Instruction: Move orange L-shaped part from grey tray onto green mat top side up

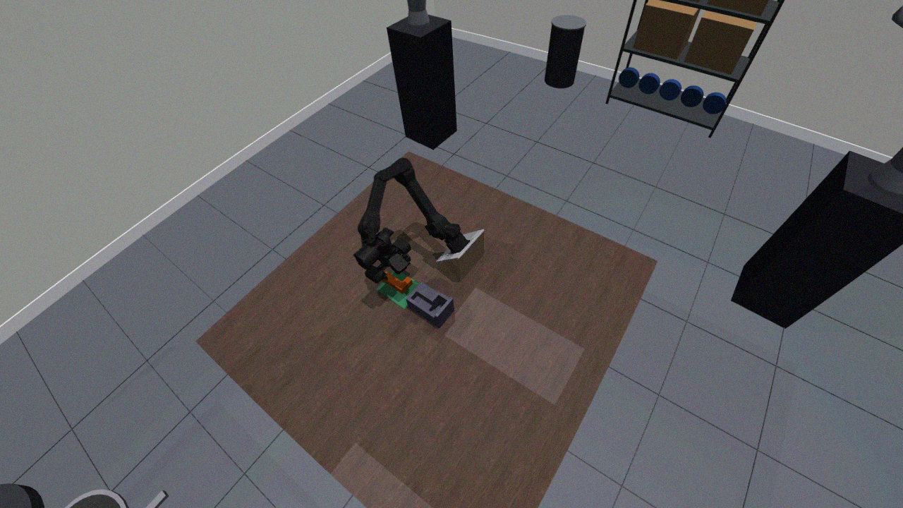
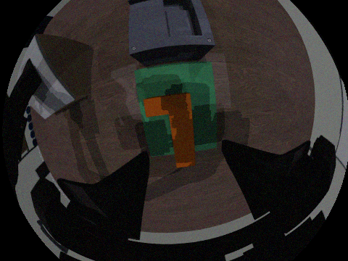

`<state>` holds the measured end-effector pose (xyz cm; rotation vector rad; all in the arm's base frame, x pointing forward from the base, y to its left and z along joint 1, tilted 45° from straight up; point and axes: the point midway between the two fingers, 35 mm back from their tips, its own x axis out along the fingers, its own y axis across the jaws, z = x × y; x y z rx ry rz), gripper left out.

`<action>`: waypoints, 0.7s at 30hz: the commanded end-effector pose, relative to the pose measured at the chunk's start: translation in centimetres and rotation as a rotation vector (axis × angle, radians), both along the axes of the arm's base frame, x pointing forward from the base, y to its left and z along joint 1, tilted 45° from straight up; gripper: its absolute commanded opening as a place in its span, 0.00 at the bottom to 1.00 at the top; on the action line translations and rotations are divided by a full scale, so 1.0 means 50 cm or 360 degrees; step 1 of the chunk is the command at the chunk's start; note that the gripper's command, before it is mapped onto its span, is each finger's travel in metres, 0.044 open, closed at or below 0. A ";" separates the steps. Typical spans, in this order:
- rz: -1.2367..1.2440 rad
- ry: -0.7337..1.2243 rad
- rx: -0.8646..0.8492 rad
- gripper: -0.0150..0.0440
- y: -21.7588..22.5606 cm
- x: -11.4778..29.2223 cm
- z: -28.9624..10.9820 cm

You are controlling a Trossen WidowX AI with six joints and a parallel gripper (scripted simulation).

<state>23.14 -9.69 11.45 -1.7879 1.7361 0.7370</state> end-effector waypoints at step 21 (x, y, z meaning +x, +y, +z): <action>0.0030 -0.0034 -0.0005 0.93 0.091 0.003 0.093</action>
